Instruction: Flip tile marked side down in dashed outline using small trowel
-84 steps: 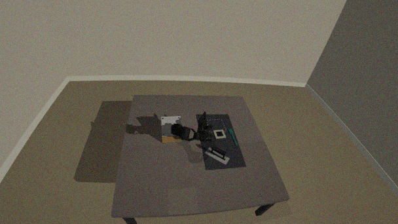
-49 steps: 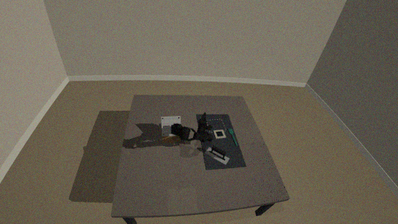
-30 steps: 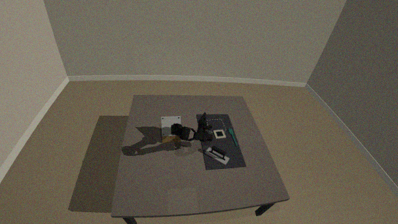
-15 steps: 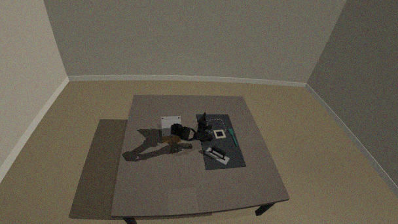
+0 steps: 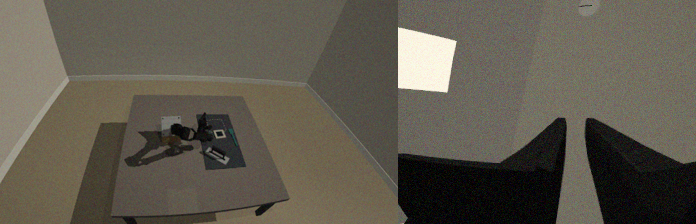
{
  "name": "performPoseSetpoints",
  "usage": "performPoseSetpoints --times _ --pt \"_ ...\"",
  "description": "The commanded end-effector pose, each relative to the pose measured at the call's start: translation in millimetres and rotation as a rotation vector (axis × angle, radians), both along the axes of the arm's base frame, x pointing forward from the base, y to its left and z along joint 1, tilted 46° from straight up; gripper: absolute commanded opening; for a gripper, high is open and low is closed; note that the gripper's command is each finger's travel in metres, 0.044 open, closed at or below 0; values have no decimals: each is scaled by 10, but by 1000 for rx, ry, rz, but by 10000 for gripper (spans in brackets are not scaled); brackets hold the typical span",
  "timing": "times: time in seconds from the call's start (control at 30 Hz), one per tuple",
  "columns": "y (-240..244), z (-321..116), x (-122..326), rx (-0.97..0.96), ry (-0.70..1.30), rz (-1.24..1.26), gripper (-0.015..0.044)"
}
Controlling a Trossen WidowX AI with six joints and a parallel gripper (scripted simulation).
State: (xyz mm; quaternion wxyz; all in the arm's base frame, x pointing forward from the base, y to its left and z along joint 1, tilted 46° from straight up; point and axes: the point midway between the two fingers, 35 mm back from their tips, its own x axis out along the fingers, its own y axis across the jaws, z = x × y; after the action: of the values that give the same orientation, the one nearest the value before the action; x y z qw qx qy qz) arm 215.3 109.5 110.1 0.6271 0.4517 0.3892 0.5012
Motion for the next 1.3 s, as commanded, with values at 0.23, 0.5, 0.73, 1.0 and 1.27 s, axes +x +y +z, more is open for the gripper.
performPoseSetpoints --times 0.23,0.5,0.73,1.0,1.27 --pt "-10 -126 61 -153 -105 43 270" --pt "-69 -296 150 -367 -259 128 270" --pt "-162 -425 231 -547 -392 225 270" --pt "-314 -540 330 -743 -536 357 270" --pt "-500 -614 430 -923 -673 519 270"
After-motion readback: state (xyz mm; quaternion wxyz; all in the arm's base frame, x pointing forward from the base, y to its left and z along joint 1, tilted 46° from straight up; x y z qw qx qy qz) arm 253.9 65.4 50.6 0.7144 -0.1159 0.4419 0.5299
